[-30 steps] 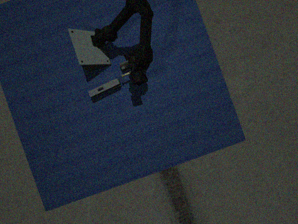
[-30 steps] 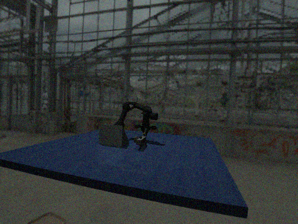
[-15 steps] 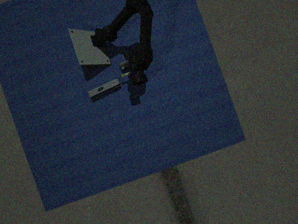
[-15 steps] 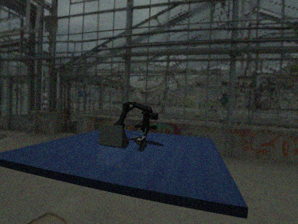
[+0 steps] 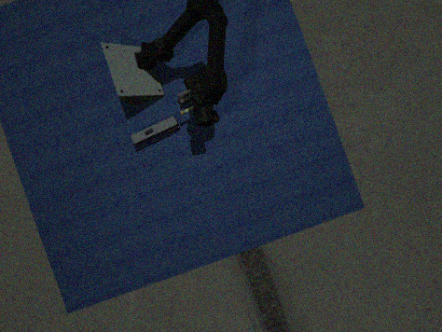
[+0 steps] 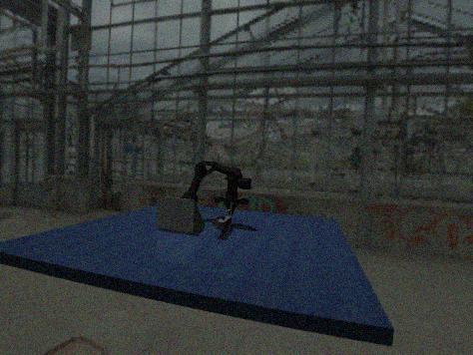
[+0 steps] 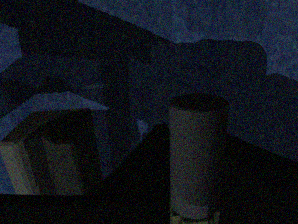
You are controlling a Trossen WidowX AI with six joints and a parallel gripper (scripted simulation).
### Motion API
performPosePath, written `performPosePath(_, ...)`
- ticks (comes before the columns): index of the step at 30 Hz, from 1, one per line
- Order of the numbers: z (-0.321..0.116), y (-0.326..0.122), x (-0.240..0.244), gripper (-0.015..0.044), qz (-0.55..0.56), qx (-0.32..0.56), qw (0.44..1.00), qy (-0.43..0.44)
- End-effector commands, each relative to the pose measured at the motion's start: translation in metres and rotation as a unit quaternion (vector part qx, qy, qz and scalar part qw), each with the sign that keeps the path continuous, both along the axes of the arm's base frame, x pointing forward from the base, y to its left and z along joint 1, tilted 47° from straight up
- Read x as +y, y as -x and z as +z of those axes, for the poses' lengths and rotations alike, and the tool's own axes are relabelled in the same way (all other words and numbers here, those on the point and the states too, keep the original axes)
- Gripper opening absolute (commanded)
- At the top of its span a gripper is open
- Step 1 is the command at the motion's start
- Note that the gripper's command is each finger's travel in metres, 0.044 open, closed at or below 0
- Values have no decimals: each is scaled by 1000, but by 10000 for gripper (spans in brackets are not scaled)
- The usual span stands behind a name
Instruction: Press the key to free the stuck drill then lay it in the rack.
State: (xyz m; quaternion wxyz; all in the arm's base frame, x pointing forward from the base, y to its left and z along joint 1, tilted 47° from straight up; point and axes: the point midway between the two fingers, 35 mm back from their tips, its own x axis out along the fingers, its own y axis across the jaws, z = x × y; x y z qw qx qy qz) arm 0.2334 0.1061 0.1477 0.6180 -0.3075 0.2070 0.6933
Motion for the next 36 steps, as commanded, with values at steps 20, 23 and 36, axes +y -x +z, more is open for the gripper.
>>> performPosePath(20,4,-4,-4,0,-1,-4,1000,1)
performPosePath(23,4,-5,-5,0,-1,-4,1000,1)
performPosePath(36,5,3,-5,0,-1,-4,1000,1)
